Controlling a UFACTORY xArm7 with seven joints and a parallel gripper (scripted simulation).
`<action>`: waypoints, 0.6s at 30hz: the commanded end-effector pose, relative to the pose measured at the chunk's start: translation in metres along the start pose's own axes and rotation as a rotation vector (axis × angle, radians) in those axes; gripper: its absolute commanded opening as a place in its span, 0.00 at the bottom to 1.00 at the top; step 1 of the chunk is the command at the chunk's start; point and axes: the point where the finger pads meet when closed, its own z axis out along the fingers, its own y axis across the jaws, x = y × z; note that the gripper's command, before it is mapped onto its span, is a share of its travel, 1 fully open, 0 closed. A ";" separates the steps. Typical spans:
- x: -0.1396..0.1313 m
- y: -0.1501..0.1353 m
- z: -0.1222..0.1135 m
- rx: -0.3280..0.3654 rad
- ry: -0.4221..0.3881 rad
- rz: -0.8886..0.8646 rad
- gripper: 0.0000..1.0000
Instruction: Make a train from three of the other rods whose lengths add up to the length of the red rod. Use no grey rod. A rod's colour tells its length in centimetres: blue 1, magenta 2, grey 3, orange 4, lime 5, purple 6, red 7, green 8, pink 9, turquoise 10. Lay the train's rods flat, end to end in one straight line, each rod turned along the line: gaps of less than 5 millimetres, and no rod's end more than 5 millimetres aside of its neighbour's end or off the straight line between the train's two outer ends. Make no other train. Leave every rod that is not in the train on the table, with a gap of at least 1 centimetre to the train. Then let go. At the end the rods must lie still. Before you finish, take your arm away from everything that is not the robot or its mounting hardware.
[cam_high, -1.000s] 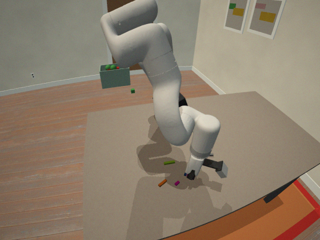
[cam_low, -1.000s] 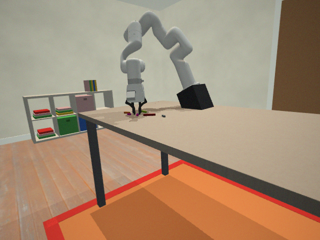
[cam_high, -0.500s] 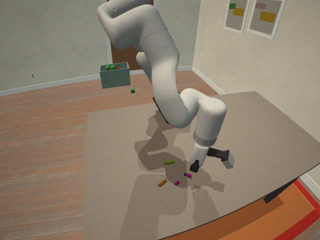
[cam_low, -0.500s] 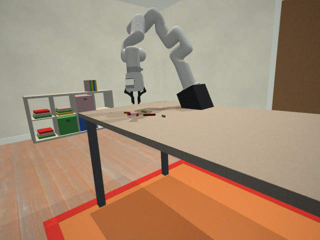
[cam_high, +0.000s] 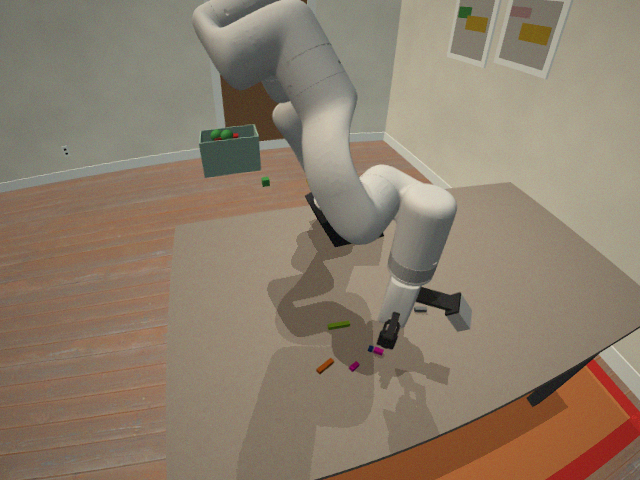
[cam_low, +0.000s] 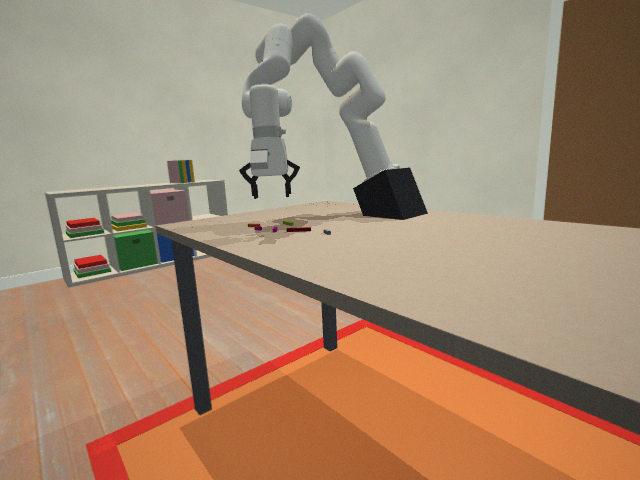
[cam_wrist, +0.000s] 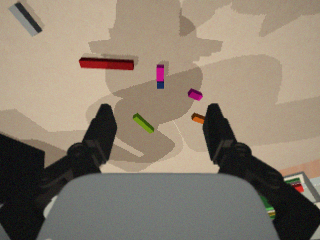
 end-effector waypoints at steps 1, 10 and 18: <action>0.002 0.001 -0.002 -0.003 0.004 0.000 1.00; 0.002 0.001 -0.002 -0.003 0.004 0.000 1.00; 0.000 0.003 -0.001 -0.003 0.004 0.037 1.00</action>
